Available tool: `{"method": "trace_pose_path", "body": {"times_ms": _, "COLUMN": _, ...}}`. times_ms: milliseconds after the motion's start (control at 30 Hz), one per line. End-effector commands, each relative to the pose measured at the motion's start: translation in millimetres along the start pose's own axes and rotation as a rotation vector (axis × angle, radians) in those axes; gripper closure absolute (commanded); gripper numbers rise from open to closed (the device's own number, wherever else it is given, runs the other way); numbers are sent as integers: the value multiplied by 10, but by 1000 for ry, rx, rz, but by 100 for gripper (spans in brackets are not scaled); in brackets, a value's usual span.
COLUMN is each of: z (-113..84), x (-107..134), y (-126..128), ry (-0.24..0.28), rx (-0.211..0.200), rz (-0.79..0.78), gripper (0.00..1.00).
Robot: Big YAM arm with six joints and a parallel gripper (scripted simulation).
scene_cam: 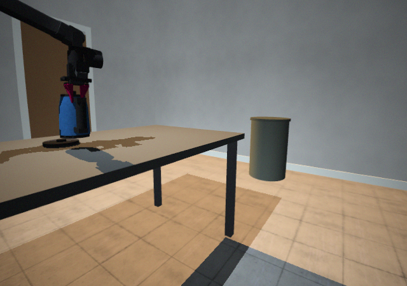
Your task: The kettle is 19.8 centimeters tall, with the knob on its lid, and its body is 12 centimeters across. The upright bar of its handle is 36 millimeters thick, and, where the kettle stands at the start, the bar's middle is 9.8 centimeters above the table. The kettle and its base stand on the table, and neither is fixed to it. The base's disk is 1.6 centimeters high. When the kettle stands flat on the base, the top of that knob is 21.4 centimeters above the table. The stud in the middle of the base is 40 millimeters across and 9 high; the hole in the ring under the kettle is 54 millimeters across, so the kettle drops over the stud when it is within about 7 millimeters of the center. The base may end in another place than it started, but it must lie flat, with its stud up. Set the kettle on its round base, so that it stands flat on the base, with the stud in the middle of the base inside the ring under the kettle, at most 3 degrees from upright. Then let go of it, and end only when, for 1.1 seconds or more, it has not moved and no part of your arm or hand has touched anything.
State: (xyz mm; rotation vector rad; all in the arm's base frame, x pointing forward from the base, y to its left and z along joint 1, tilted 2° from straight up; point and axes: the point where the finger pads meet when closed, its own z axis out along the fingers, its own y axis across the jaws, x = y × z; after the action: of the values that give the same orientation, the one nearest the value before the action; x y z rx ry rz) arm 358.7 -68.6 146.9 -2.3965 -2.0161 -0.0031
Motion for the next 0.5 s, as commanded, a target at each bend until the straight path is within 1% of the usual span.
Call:
{"method": "trace_pose_path", "body": {"times_ms": 0, "z": -184, "x": 92, "y": -1, "ry": 2, "rx": -50, "rz": 19, "gripper": 100}}
{"method": "trace_pose_path", "body": {"times_ms": 33, "z": -184, "x": 92, "y": -1, "ry": 2, "rx": -50, "rz": 19, "gripper": 100}}
{"method": "trace_pose_path", "body": {"times_ms": 67, "z": -409, "x": 132, "y": 183, "ry": 3, "rx": -107, "rz": 18, "gripper": 100}}
{"method": "trace_pose_path", "body": {"times_ms": 133, "z": -410, "x": 208, "y": 183, "ry": 7, "rx": -113, "rz": 18, "gripper": 100}}
{"method": "trace_pose_path", "body": {"times_ms": 233, "z": -389, "x": 313, "y": 135, "ry": 8, "rx": -105, "rz": 18, "gripper": 100}}
{"method": "trace_pose_path", "body": {"times_ms": 333, "z": -240, "x": 404, "y": -16, "ry": 5, "rx": -66, "rz": 19, "gripper": 100}}
{"method": "trace_pose_path", "body": {"times_ms": 400, "z": -211, "x": 466, "y": -58, "ry": 5, "rx": -59, "rz": 19, "gripper": 100}}
{"method": "trace_pose_path", "body": {"times_ms": 467, "z": -268, "x": 536, "y": -24, "ry": 7, "rx": -73, "rz": 19, "gripper": 100}}
